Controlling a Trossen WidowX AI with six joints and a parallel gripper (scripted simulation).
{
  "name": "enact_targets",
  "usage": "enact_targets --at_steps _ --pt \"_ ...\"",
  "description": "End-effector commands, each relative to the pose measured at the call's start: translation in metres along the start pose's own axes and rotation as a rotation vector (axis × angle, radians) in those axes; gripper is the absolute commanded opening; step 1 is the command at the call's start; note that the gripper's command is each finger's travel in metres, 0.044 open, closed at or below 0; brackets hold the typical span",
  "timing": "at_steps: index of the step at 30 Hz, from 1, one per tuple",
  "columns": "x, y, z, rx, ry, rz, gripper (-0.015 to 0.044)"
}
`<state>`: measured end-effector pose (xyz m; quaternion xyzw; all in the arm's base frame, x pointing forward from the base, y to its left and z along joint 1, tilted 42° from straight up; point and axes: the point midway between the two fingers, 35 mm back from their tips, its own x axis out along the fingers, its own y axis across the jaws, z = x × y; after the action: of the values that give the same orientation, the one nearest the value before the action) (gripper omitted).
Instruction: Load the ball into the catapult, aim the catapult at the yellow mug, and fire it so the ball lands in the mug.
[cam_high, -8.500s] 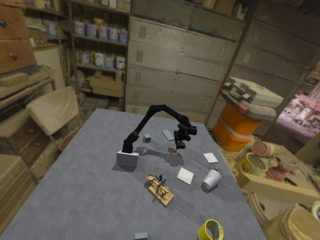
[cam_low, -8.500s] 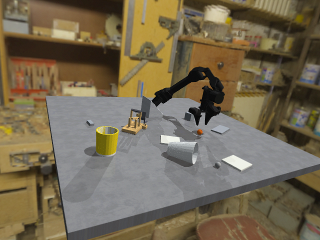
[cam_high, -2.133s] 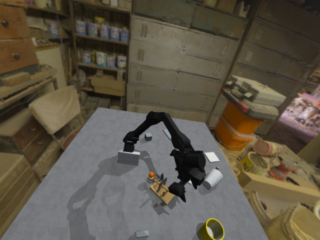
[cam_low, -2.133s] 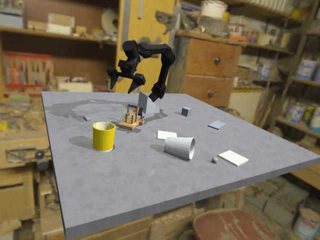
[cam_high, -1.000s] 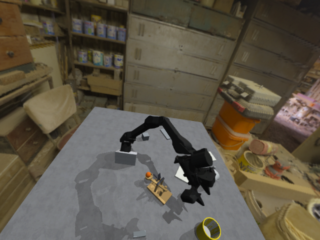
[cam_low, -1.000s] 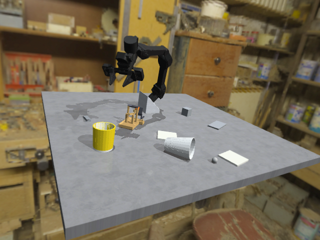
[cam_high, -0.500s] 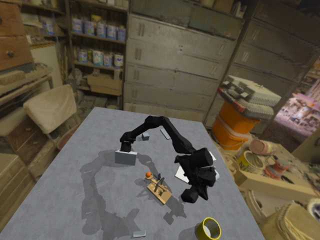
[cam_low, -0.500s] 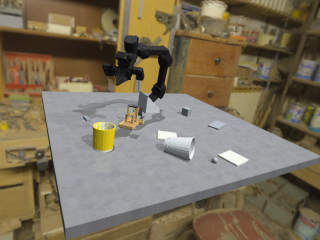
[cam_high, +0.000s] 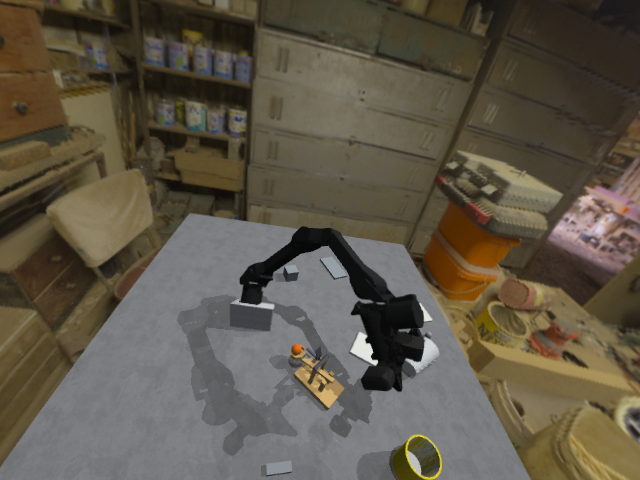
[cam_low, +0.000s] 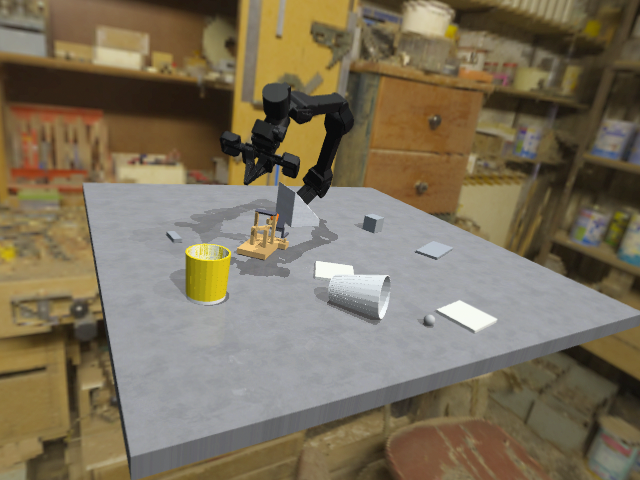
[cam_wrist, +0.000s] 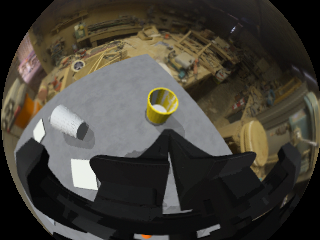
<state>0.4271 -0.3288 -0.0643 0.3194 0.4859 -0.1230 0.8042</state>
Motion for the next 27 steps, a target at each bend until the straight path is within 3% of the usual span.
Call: enact_targets --at_steps 1,27 --pt "-0.002 0.009 -0.013 -0.071 0.051 -0.021 0.0000" --pt "-0.030 0.062 -0.116 -0.719 0.469 -0.079 0.0000"
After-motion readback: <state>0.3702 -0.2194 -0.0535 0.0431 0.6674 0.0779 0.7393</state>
